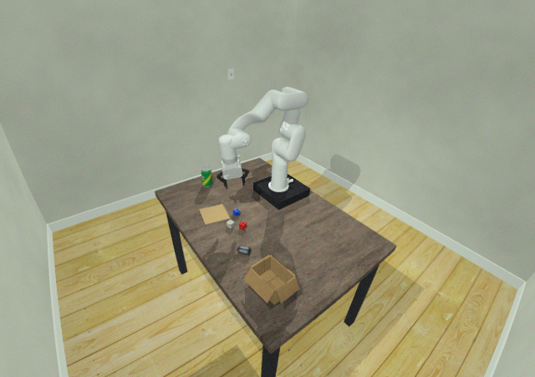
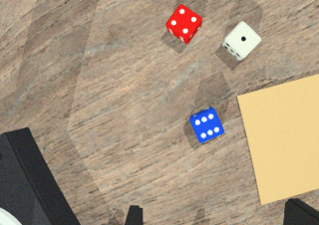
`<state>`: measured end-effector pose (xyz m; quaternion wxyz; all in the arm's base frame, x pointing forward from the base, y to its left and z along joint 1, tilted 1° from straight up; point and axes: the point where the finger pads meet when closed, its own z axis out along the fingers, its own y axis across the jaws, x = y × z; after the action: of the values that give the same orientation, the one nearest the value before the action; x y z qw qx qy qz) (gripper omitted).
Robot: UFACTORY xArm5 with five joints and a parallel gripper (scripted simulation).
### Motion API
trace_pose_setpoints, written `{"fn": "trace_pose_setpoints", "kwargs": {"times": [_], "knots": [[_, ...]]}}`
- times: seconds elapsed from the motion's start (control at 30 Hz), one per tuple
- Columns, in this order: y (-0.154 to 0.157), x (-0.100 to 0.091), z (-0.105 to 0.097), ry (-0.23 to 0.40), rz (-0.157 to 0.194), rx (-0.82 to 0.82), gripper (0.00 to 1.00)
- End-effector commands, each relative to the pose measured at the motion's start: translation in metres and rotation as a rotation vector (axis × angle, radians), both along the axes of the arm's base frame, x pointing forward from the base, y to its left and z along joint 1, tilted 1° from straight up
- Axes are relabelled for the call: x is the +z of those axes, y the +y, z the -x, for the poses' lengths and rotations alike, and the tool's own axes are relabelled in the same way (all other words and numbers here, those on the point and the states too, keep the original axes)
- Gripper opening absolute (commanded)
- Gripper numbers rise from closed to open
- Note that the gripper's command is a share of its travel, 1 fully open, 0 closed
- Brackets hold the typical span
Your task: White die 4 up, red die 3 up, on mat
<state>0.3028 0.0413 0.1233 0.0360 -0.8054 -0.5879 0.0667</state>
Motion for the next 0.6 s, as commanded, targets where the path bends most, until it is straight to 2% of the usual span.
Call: {"fn": "trace_pose_setpoints", "kwargs": {"times": [0.0, 0.1, 0.27, 0.57], "knots": [[-0.021, -0.007, -0.001, -0.086, 0.001, -0.154, 1.0], [-0.032, -0.011, 0.001, -0.127, 0.002, -0.242, 1.0], [-0.039, -0.013, 0.002, -0.154, 0.002, -0.298, 1.0], [-0.041, -0.014, 0.002, -0.158, 0.002, -0.307, 1.0]]}}
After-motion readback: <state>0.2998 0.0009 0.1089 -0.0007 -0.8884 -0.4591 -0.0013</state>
